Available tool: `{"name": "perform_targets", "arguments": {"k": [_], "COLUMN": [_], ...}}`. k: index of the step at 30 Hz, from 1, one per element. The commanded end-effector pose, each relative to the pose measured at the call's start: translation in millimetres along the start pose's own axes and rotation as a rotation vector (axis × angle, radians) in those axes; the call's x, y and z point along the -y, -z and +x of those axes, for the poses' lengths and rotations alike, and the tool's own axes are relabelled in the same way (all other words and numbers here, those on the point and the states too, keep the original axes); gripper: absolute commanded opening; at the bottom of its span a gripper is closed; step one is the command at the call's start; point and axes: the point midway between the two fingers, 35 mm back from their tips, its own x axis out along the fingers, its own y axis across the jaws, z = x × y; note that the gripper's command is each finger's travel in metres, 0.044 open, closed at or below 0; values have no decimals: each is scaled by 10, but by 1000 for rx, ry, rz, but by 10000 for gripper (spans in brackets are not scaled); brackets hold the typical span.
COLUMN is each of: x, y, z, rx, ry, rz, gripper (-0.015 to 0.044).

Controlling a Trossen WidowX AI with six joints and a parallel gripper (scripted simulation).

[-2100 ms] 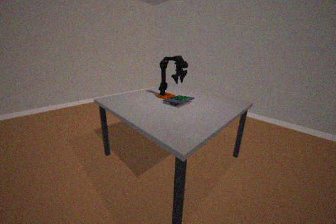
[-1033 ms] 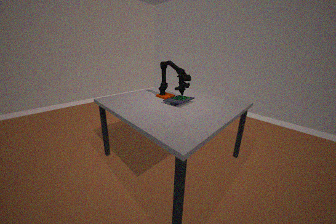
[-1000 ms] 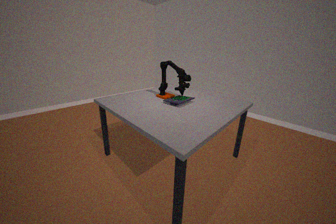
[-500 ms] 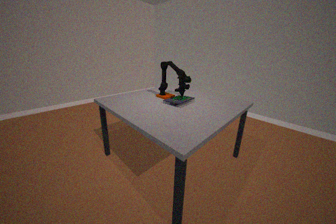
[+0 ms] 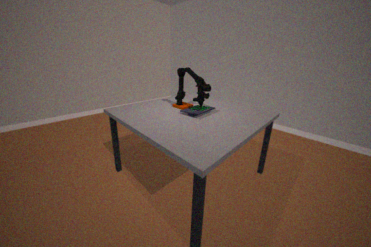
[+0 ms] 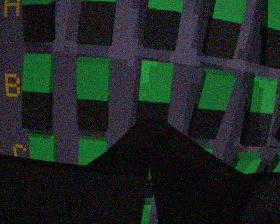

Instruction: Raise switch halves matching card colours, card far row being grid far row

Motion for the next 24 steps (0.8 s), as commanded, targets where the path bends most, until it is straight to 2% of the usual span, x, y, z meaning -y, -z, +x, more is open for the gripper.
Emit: {"name": "perform_targets", "arguments": {"k": [1,24], "x": [5,5], "y": [-1,0], "z": [9,40], "rx": [0,0], "ry": [3,3], "rz": [3,3], "gripper": [0,0]}}
